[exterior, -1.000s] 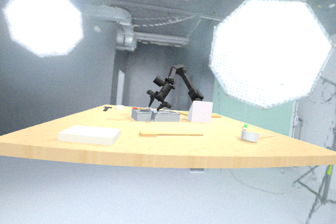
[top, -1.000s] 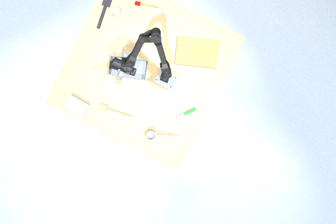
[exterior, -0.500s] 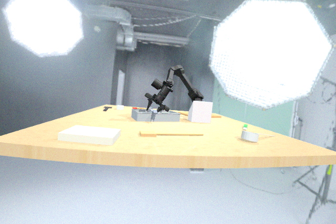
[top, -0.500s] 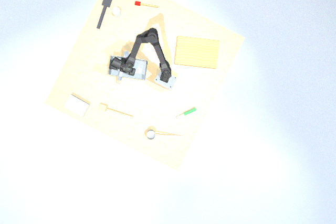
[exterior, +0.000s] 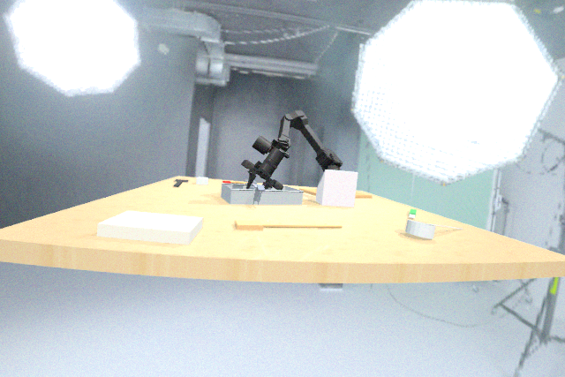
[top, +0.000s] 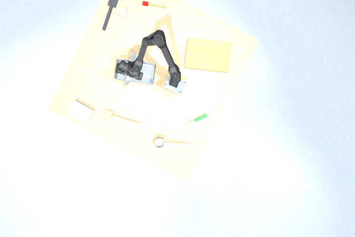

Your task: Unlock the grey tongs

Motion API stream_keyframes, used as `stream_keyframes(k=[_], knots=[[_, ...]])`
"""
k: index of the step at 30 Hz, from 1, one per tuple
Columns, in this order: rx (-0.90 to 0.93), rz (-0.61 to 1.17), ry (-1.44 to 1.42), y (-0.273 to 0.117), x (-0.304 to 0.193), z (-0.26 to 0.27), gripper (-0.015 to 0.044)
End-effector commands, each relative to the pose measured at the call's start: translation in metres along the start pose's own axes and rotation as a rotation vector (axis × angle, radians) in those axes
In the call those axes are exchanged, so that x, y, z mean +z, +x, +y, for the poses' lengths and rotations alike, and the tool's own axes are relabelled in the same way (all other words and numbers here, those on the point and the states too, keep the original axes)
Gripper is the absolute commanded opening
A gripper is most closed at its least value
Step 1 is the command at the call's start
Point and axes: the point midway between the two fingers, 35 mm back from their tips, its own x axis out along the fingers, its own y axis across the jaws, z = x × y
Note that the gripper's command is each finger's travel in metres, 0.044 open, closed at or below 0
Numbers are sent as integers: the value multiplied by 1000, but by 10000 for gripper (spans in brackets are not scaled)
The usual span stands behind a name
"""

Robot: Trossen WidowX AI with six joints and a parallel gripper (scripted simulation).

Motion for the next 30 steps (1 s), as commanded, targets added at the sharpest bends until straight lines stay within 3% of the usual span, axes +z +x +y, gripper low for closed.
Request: stream_keyframes(k=[1,13,20,27,30], knots=[[0,0,1,0,0,0,122],[0,0,1,0,0,0,42],[-1,1,1,-6,0,5,-142],[-3,7,-4,-64,0,38,-150],[-3,7,-5,-66,0,39,-150]])
